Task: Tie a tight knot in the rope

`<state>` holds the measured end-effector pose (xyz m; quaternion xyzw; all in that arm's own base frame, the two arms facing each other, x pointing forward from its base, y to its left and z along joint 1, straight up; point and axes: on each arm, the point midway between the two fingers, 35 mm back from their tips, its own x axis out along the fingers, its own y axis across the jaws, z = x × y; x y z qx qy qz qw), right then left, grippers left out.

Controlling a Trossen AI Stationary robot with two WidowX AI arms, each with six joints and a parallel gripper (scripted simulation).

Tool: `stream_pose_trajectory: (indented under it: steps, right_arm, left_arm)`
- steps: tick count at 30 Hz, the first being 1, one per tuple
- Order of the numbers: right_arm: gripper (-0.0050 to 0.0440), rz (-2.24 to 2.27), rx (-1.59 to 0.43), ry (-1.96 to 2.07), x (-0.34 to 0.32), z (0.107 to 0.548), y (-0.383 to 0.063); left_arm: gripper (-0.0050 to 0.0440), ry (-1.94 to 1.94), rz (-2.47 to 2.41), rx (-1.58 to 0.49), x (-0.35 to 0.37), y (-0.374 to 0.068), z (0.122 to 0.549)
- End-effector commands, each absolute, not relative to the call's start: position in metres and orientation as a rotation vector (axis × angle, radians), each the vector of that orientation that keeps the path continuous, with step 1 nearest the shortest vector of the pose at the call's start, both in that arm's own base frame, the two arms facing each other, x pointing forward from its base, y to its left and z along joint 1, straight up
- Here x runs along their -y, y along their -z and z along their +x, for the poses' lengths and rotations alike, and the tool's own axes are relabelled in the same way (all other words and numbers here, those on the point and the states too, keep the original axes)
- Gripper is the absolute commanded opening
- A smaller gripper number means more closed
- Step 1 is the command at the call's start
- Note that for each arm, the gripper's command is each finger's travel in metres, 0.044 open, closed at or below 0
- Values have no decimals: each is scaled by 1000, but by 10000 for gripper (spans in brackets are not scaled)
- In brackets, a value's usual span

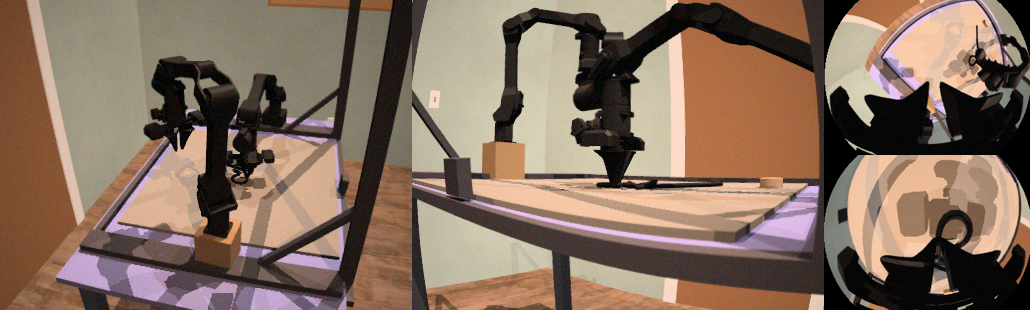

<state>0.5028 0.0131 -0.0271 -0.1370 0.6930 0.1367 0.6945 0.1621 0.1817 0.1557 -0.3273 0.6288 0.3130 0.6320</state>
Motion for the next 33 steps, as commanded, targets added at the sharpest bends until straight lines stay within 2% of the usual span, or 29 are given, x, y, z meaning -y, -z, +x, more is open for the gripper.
stream_pose_trajectory:
  steps: [1, 33]
  right_arm:
    - [35, -311, -1514, -301, -13, 508, 14]
    - [35, -311, -1504, -299, -13, 506, -26]
  left_arm:
    - [85, -716, -740, -1422, -182, -160, 163]
    - [85, -716, -740, -1422, -182, -160, 163]
